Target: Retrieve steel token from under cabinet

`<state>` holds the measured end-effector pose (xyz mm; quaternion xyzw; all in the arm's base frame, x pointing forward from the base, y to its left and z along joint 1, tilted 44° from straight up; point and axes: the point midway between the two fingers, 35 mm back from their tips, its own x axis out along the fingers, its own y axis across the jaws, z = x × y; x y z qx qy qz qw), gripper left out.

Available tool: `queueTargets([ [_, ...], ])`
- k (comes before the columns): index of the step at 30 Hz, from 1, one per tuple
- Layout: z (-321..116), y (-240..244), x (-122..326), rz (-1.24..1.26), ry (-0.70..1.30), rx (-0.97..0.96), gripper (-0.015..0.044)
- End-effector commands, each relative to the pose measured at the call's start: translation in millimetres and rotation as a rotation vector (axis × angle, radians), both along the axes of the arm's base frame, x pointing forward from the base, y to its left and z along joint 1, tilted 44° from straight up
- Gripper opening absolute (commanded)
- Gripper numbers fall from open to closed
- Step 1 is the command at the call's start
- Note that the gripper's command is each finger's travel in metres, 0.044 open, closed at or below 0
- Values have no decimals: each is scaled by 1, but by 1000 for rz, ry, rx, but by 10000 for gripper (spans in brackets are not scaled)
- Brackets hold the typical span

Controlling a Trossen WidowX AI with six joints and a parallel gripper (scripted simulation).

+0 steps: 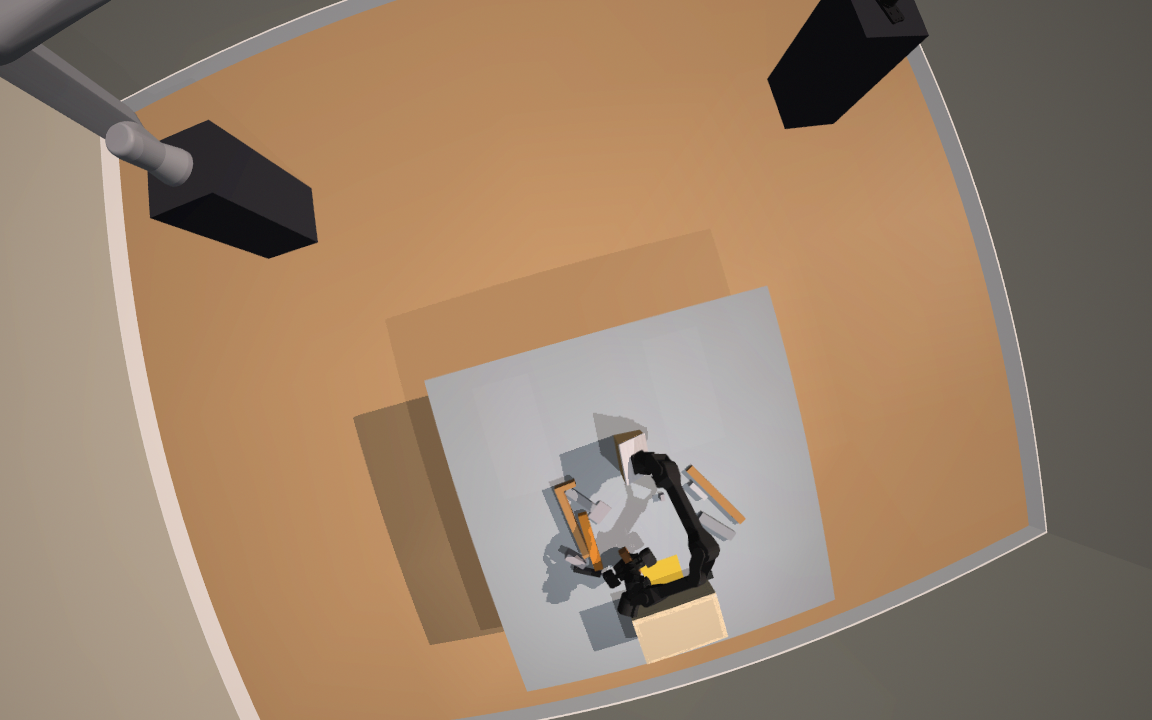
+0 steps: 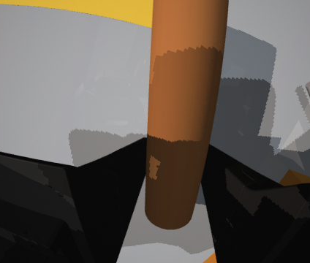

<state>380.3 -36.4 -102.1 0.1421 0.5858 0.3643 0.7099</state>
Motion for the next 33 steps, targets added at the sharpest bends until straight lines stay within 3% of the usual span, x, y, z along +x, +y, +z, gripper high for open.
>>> queueTargets([
  [1, 2, 1, 6, 1, -1, -4, 0],
  [33, 12, 9, 38, 1, -3, -3, 0],
])
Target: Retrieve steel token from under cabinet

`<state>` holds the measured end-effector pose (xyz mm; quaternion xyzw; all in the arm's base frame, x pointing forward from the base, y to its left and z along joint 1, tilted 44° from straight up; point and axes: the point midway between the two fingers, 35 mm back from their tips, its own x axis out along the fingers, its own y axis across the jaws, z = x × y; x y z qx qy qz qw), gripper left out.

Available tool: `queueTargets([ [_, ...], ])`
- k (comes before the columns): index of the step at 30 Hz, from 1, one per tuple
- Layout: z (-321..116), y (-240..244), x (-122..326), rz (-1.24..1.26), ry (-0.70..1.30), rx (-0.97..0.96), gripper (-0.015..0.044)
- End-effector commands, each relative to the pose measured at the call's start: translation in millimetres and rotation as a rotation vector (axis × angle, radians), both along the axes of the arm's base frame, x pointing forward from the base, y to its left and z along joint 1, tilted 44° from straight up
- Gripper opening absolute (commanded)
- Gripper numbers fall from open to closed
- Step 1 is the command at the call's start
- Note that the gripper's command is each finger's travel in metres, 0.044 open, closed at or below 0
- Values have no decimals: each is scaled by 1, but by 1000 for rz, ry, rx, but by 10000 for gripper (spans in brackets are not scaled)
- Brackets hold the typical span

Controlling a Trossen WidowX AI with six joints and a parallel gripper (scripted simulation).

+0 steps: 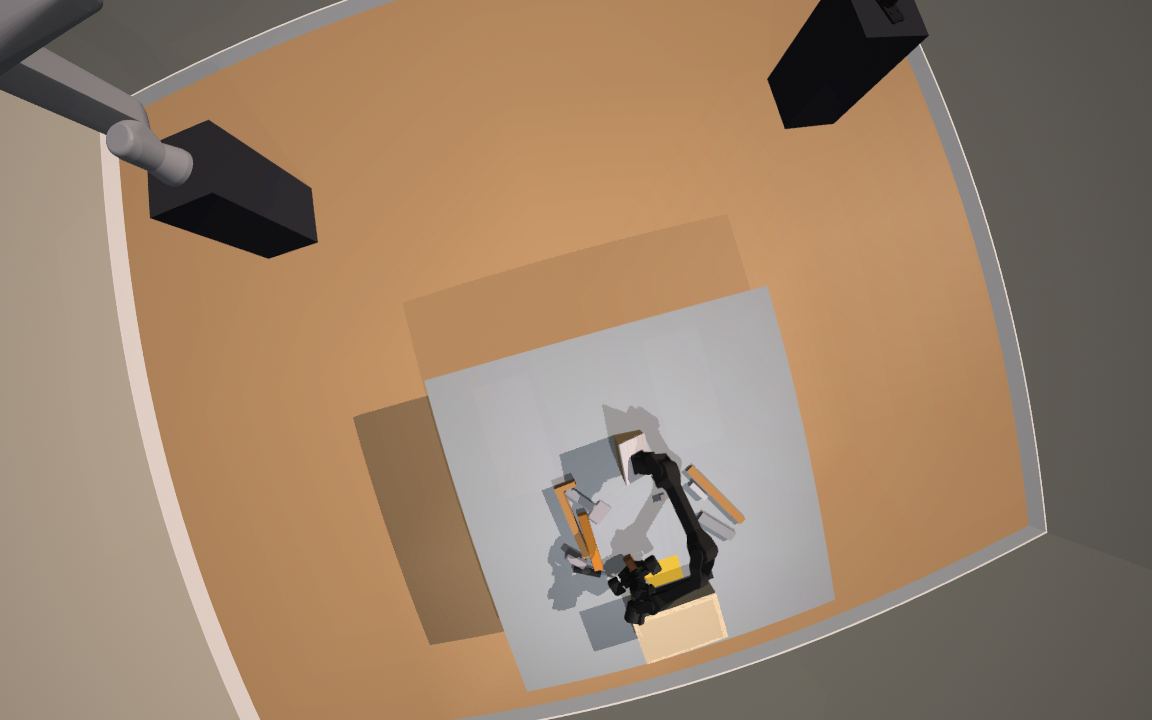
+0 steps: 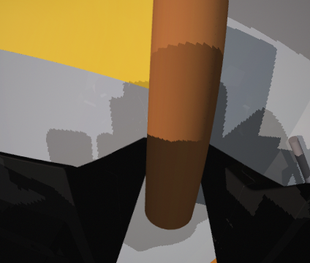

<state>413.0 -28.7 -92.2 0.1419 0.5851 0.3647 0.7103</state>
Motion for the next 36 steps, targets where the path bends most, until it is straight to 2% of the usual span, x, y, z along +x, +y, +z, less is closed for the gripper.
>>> queueTargets([
  [1, 2, 2, 6, 0, -2, -3, 0],
  [36, 24, 29, -4, 0, 0, -1, 0],
])
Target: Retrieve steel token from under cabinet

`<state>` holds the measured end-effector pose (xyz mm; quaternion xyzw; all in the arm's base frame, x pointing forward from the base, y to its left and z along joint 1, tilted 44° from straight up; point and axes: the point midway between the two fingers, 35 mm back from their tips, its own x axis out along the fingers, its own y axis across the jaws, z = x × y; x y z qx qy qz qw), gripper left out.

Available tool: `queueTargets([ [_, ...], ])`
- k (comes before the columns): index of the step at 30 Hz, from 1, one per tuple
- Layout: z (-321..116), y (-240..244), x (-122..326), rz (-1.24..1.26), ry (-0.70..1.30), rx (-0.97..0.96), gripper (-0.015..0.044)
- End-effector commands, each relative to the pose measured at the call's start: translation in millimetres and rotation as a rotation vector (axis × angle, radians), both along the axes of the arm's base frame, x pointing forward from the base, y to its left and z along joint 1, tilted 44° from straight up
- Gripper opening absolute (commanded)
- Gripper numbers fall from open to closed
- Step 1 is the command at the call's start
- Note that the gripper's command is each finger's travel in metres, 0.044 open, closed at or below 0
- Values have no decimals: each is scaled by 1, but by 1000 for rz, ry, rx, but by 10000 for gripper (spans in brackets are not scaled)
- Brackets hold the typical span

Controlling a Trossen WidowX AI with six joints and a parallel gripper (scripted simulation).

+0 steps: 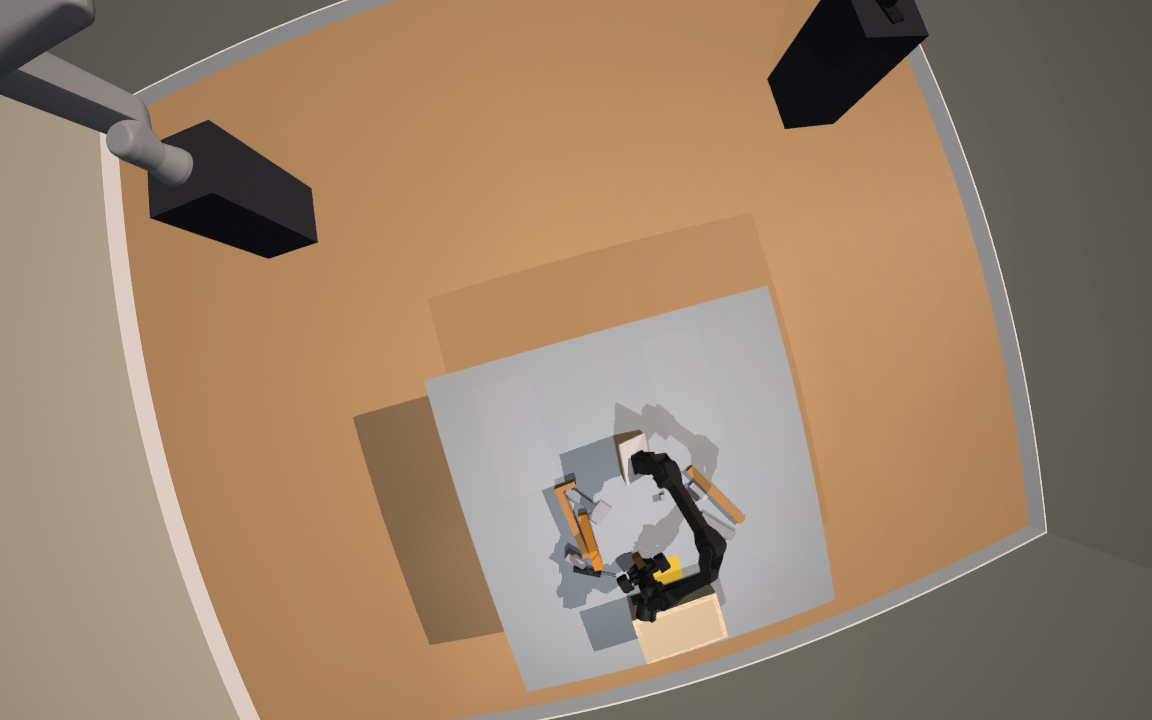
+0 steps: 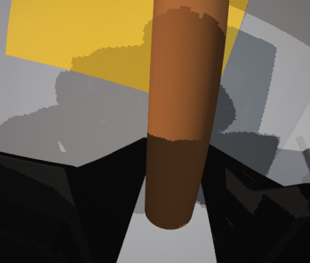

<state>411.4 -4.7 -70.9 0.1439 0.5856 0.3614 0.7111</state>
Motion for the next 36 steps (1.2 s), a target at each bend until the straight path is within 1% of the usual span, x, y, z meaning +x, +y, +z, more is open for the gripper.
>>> queueTargets([
  [1, 4, 6, -2, 8, -2, 1, 0],
  [12, 5, 8, -6, 8, -2, 1, 0],
  [36, -3, 2, -30, 8, -1, 0, 0],
])
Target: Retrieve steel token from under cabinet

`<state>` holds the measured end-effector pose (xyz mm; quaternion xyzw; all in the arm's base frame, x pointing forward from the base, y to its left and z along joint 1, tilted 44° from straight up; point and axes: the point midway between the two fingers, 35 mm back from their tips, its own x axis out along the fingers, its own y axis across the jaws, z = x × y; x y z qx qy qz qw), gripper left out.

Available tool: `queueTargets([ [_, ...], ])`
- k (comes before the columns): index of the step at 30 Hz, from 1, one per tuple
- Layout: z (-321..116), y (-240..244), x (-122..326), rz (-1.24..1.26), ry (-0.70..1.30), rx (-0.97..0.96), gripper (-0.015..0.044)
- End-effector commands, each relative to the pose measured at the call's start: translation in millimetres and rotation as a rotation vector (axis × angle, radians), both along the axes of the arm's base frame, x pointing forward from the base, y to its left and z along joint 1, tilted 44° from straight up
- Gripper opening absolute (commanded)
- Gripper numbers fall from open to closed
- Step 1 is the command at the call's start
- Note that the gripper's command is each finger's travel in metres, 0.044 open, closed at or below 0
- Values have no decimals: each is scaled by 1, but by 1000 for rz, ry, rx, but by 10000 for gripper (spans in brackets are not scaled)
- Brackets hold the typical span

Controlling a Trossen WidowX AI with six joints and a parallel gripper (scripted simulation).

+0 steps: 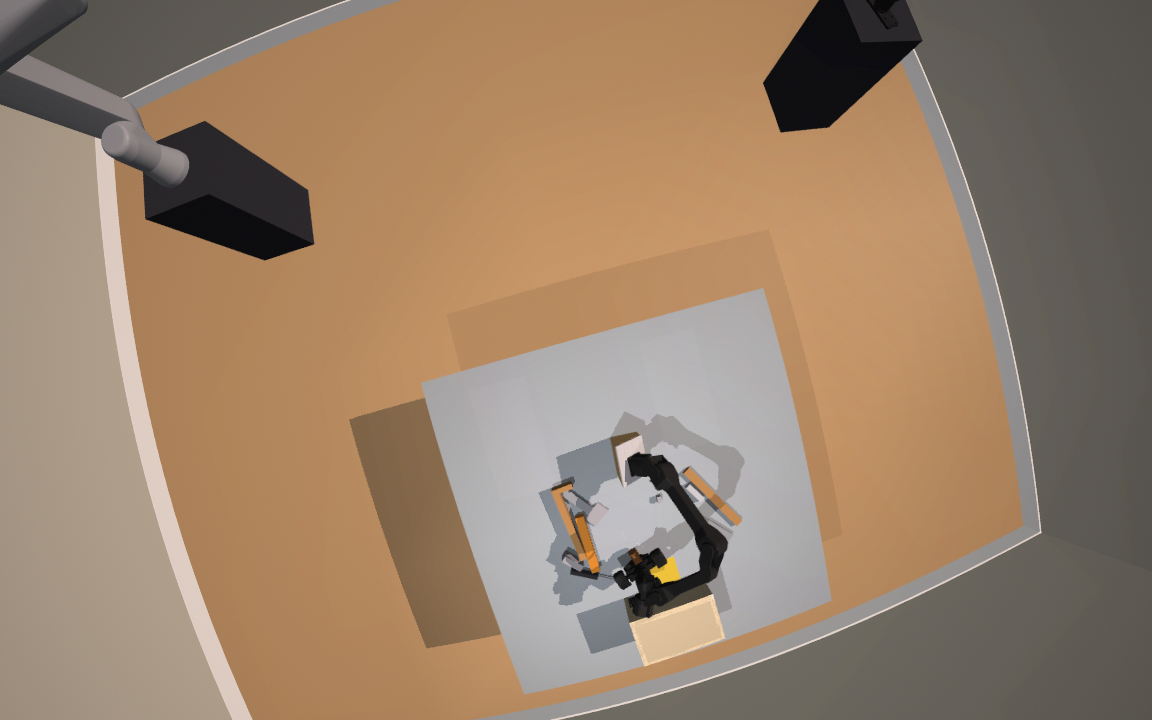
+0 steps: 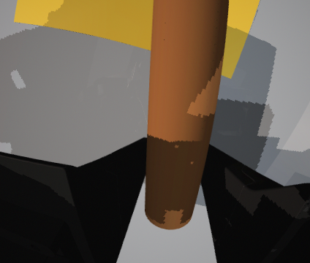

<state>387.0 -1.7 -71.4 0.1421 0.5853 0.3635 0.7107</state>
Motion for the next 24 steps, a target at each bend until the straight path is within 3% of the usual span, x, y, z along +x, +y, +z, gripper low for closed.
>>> queueTargets([
  [1, -3, -1, -6, 3, 1, 0, 0],
  [24, -11, -8, -32, 2, 3, -1, 0],
])
